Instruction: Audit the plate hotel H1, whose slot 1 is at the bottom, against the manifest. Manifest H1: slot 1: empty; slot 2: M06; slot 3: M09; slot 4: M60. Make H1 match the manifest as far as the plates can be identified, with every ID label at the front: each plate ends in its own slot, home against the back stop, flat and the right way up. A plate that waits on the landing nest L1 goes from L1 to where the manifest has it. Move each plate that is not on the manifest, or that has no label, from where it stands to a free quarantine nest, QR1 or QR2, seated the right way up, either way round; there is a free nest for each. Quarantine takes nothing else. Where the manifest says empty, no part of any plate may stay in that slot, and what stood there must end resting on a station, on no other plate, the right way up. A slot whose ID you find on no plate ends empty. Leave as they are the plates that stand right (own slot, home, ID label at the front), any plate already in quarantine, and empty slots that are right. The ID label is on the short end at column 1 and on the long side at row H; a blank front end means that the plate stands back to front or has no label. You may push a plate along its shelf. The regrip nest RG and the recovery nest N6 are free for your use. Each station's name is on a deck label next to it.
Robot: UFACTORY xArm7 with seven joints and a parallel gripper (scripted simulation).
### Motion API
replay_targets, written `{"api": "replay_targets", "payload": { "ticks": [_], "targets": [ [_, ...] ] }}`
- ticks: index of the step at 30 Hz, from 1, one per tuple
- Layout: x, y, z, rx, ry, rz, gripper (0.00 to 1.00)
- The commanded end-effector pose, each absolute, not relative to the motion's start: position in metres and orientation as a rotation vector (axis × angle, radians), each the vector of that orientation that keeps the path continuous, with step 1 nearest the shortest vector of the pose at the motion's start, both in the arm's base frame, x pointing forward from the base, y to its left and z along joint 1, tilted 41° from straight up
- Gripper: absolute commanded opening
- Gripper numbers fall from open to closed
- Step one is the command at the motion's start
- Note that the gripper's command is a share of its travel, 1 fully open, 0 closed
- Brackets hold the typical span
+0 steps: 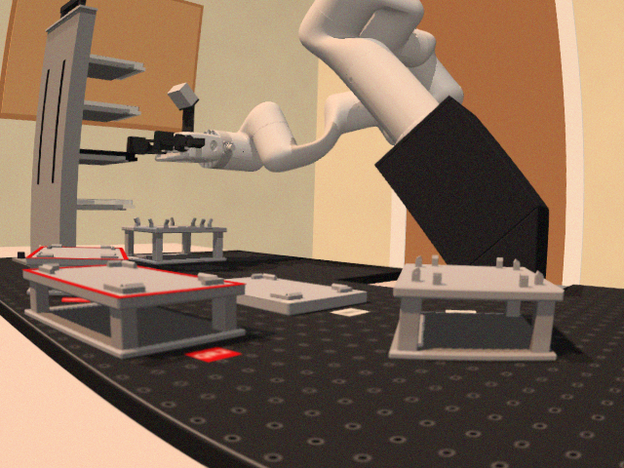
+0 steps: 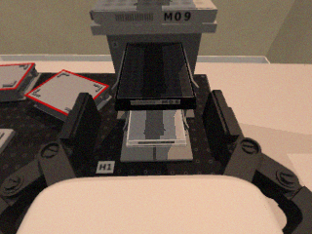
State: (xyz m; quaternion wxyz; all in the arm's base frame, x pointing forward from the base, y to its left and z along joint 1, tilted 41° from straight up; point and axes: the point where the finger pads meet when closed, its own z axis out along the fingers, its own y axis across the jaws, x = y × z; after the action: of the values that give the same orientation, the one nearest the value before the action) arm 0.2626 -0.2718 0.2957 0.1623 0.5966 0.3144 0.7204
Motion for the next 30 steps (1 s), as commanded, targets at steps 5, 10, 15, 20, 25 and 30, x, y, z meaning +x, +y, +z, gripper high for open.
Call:
{"api": "replay_targets", "payload": {
  "ticks": [5,10,15,20,25,30],
  "targets": [
    [0.247,-0.275,0.295,1.701,0.901,2.054,1.00],
    [0.249,-0.282,0.287,1.701,0.901,2.054,1.00],
    [0.253,-0.290,0.277,1.701,0.901,2.055,1.00],
    [0.256,-0.298,0.267,1.701,0.901,2.055,1.00],
    [0.257,-0.303,0.261,1.701,0.901,2.055,1.00],
    [0.260,-0.311,0.251,1.701,0.901,2.055,1.00]
  ]
}}
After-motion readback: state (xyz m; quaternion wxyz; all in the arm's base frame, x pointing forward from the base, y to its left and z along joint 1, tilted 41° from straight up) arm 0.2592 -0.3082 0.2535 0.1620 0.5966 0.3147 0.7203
